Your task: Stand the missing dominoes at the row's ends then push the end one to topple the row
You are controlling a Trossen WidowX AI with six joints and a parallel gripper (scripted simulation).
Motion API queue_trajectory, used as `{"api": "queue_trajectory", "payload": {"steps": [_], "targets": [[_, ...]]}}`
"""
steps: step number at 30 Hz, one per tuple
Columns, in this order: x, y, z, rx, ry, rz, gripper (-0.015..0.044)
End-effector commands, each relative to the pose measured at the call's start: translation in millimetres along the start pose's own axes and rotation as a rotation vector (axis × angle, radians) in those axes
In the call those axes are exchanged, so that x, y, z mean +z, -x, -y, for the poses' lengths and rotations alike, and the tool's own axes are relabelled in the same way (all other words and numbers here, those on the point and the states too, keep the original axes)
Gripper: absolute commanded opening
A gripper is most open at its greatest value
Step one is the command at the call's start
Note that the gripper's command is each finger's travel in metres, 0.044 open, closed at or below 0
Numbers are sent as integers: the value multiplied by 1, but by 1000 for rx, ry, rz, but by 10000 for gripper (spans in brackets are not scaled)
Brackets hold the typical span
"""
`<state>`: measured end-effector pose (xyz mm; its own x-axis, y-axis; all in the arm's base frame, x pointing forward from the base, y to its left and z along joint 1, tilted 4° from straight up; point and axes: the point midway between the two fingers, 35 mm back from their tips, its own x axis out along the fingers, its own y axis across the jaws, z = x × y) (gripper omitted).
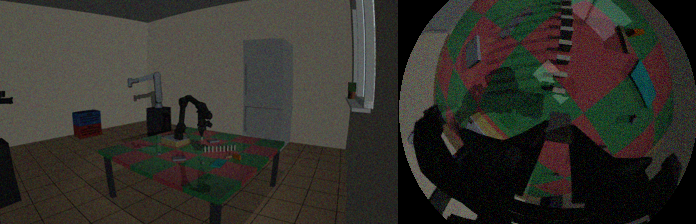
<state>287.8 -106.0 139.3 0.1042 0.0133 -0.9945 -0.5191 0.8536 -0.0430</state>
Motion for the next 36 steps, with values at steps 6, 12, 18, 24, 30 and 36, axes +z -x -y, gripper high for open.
{"api": "queue_trajectory", "payload": {"steps": [6,12,18,24,30,36], "targets": [[0,-48,0,15,4,-14,107],[-2,-78,-3,16,4,-14,107],[-6,-106,-8,16,4,-15,107],[-6,-109,-8,16,4,-15,107],[-6,-109,-8,16,4,-15,107],[-6,-109,-8,16,4,-15,212]]}}
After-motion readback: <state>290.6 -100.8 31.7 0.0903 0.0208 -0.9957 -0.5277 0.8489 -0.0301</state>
